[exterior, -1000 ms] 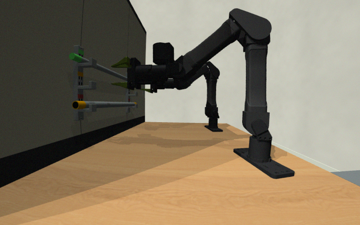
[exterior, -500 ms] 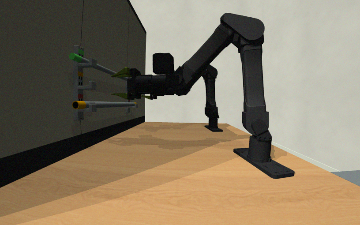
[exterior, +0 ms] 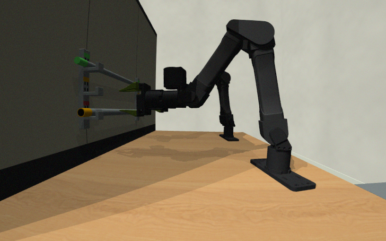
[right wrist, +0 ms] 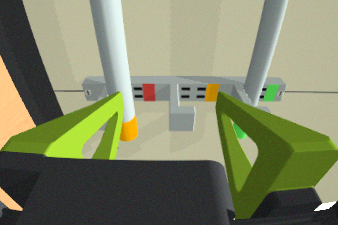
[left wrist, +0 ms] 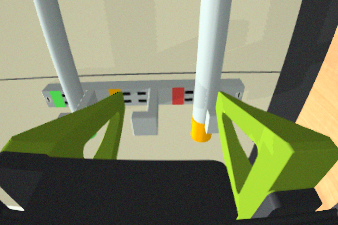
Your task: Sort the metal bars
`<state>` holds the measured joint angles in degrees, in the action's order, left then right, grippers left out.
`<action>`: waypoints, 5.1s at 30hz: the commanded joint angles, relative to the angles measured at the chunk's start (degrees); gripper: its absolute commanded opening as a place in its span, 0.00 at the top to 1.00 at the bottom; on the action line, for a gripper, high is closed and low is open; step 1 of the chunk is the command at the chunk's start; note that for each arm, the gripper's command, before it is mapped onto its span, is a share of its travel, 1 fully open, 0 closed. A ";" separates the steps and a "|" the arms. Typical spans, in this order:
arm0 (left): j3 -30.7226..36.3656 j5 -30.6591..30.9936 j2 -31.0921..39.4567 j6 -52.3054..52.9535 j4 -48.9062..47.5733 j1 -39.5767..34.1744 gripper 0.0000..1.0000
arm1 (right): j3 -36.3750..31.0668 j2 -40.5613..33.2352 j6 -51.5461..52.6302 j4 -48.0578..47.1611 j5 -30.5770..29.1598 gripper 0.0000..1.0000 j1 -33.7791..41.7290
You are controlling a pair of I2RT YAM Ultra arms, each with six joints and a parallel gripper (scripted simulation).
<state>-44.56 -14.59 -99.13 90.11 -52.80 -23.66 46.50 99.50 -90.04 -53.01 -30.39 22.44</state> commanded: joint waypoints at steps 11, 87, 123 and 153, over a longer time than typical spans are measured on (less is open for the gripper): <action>2.98 0.15 -4.95 -0.19 -9.54 0.06 0.32 | -3.34 5.57 0.12 -8.72 -0.47 0.31 0.65; -14.22 2.91 -19.91 -0.15 -7.50 2.81 0.31 | 12.22 19.46 0.05 -7.24 4.94 0.30 -4.78; -14.32 2.90 -19.97 -0.15 -7.43 2.80 0.79 | 12.33 19.53 0.06 -7.13 4.96 0.78 -4.78; -14.32 2.90 -19.97 -0.15 -7.43 2.80 1.00 | 12.33 19.53 0.05 -7.14 4.96 1.00 -4.78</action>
<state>-57.67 -12.03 -118.98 90.15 -62.02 -21.32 56.88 118.24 -90.15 -61.73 -25.67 18.06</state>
